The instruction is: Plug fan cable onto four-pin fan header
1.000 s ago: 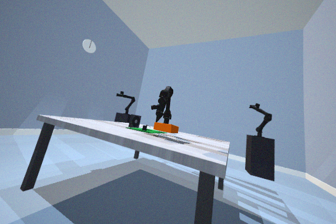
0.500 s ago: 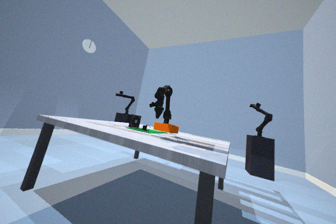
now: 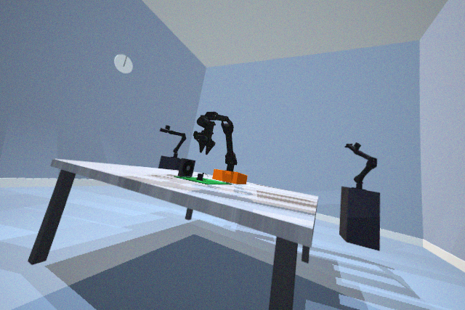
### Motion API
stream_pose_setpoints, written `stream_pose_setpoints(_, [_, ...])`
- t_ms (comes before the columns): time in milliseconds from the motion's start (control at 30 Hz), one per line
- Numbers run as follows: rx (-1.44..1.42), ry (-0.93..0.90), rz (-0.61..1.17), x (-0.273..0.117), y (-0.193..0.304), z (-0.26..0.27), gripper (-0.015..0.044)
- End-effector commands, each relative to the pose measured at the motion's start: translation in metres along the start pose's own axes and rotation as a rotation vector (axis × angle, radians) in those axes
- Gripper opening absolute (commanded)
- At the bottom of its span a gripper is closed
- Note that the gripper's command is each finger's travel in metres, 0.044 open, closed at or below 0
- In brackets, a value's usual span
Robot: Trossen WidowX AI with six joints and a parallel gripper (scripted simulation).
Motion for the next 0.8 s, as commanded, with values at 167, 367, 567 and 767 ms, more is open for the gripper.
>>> stream_pose_setpoints(167, [0.019,0.012,0.006,0.048,0.002,0.006,0.0440])
stream_pose_setpoints(367, [0.019,0.012,0.005,0.102,0.002,0.001,0.0440])
stream_pose_setpoints(567, [0.019,0.012,0.005,0.104,0.002,0.001,0.0440])
stream_pose_setpoints(767, [0.019,0.012,0.005,0.114,0.002,0.001,0.0440])
Point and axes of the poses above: the point midway between the two fingers, 35 mm back from their tips, its own x axis out along the fingers, its own z axis across the jaws, y = z × x, the point moved 7 cm from there along -x, back along the fingers, and after that the axes turned 12 degrees about x, right-handed, at the moved point
